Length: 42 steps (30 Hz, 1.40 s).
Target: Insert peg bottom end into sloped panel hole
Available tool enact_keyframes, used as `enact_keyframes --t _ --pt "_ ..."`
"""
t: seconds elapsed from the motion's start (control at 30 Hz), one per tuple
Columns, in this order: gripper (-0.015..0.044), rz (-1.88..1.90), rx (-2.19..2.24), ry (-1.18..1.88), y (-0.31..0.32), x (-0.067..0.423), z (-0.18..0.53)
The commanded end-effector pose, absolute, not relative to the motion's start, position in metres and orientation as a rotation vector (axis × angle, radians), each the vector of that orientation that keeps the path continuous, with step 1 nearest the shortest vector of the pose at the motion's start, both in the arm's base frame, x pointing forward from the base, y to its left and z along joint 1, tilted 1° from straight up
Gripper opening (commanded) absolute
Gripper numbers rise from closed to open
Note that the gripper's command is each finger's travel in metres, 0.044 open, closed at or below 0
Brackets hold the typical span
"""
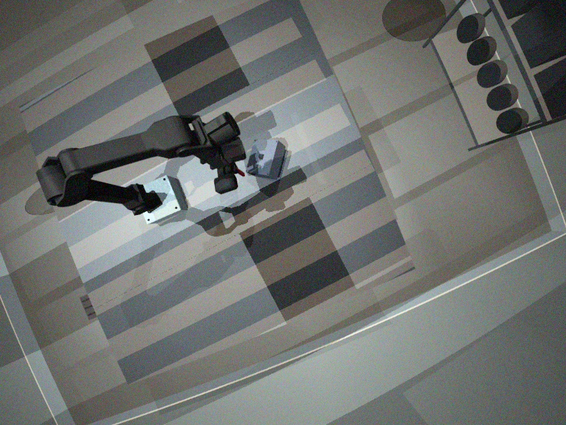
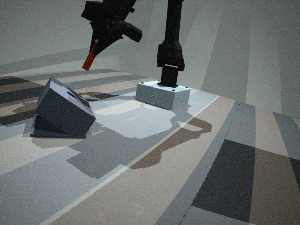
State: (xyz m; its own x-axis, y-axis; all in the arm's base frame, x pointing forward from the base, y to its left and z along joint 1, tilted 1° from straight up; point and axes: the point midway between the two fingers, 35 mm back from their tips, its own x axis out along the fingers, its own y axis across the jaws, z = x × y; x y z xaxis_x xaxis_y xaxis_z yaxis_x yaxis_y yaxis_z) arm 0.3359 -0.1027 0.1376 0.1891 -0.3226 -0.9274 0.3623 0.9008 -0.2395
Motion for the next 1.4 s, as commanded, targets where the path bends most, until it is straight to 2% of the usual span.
enact_keyframes --t 0.0,1.37 --pt "0.0000 -0.504 0.054 1.273 -0.100 0.340 0.140" --pt "0.0000 -0.681 0.275 1.081 -0.061 0.367 0.153"
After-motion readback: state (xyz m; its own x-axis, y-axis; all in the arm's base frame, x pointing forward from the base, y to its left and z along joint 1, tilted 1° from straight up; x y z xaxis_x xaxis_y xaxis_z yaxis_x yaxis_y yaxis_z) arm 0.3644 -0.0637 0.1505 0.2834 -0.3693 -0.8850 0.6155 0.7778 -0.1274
